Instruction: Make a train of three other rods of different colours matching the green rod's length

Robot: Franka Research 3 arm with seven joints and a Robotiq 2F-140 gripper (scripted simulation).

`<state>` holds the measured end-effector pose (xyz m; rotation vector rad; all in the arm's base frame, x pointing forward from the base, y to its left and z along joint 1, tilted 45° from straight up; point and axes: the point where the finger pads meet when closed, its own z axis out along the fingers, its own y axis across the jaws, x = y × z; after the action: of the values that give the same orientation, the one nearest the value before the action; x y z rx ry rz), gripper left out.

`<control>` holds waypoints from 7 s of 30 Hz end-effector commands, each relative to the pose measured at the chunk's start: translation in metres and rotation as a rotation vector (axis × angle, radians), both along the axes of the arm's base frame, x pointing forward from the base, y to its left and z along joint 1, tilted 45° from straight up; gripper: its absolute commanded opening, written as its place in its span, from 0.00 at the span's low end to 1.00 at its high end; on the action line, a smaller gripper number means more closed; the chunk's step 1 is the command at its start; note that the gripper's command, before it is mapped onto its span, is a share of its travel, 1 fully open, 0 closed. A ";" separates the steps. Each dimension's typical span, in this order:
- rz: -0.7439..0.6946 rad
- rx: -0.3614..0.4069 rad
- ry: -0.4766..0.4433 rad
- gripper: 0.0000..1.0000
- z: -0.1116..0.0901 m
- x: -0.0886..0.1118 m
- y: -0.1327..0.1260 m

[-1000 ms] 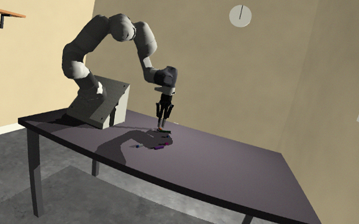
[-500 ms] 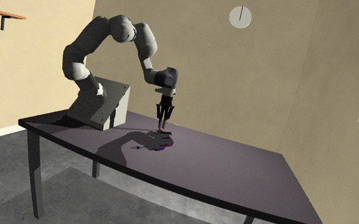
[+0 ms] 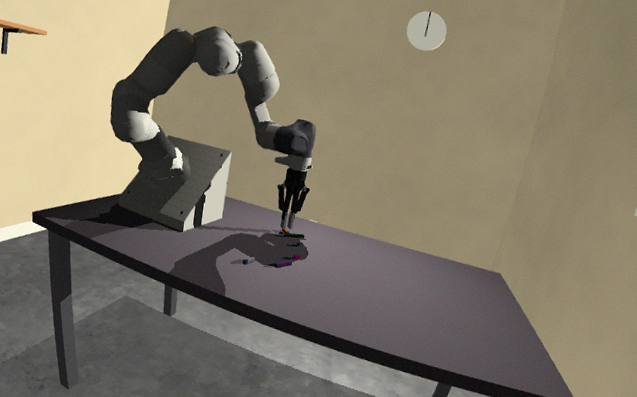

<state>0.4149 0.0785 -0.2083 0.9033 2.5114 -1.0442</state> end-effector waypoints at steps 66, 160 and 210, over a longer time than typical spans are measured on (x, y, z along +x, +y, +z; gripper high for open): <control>-0.002 0.000 -0.002 0.15 -0.001 0.000 -0.003; -0.002 0.000 -0.002 0.03 -0.011 0.000 -0.014; -0.266 -0.023 -0.351 0.03 0.160 0.055 -0.021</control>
<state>0.4643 0.0675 -0.0624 1.1891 2.2520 -0.9593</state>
